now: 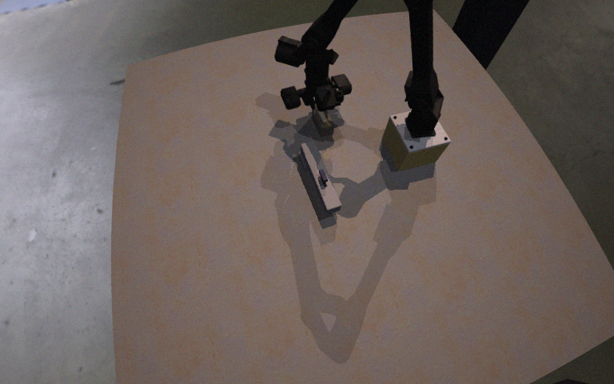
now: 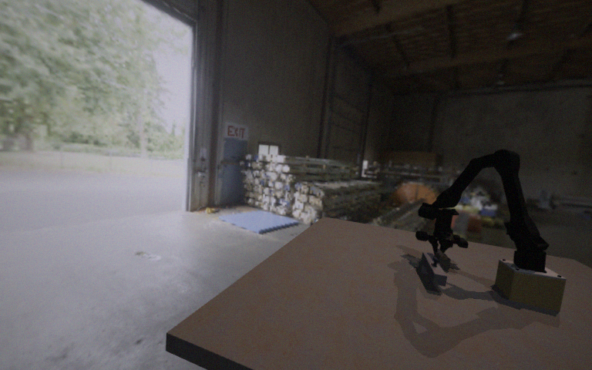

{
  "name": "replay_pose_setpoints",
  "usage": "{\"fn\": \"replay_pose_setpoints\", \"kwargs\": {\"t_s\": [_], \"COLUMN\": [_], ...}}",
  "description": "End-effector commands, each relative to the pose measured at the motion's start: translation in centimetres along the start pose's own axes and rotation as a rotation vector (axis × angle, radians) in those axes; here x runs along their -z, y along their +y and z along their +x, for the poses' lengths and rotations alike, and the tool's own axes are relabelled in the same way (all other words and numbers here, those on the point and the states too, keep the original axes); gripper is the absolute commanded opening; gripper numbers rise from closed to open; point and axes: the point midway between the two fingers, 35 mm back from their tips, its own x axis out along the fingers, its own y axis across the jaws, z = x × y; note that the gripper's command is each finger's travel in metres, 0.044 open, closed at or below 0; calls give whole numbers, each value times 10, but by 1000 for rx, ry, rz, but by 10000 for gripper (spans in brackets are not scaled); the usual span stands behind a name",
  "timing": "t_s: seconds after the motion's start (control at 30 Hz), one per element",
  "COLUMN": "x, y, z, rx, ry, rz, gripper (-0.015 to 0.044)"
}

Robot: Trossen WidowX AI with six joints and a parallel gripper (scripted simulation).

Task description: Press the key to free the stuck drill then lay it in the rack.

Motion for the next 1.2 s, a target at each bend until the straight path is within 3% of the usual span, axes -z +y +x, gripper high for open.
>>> {"fn": "replay_pose_setpoints", "kwargs": {"t_s": [0.0, 1.17], "x": [-3, -6], "y": [1, 0], "z": [7, 8], "rx": [-3, -3], "ry": [-9, -9], "rz": [-1, -1], "gripper": [0, 0]}}
